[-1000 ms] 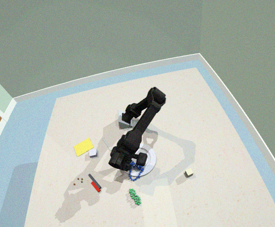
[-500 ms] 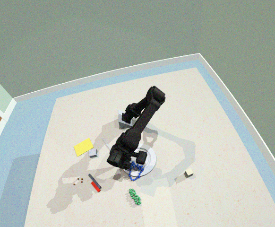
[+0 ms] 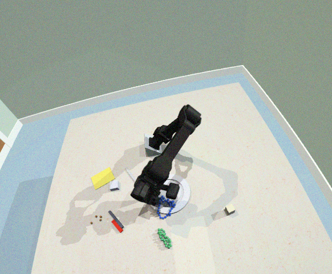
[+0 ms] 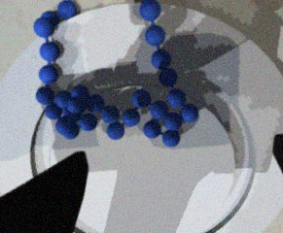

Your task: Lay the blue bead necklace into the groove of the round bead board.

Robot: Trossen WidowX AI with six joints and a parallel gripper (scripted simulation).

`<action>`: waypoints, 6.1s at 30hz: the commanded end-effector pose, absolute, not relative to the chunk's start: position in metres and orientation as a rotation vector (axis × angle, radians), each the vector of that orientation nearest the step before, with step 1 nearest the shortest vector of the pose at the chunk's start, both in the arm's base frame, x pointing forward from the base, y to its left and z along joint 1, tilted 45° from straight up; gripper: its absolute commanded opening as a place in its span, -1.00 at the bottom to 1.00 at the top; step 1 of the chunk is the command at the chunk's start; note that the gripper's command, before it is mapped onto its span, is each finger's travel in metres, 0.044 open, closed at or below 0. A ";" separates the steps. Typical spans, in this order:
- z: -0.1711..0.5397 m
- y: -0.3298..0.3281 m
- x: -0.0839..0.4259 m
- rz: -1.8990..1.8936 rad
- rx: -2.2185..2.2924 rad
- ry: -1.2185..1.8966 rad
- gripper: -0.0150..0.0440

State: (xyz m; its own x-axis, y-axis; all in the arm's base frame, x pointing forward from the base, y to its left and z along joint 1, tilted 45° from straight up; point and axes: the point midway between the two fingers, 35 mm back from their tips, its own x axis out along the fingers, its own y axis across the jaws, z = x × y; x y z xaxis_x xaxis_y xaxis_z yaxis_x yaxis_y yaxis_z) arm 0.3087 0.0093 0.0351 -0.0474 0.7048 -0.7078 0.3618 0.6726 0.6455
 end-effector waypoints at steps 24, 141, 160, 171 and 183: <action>0.023 -0.001 0.372 0.389 0.824 1.628 -0.08; 0.014 0.019 0.286 0.392 0.830 1.641 -0.49; 0.014 0.019 0.286 0.392 0.830 1.641 -0.49; 0.014 0.019 0.286 0.392 0.830 1.641 -0.49; 0.014 0.019 0.286 0.392 0.830 1.641 -0.49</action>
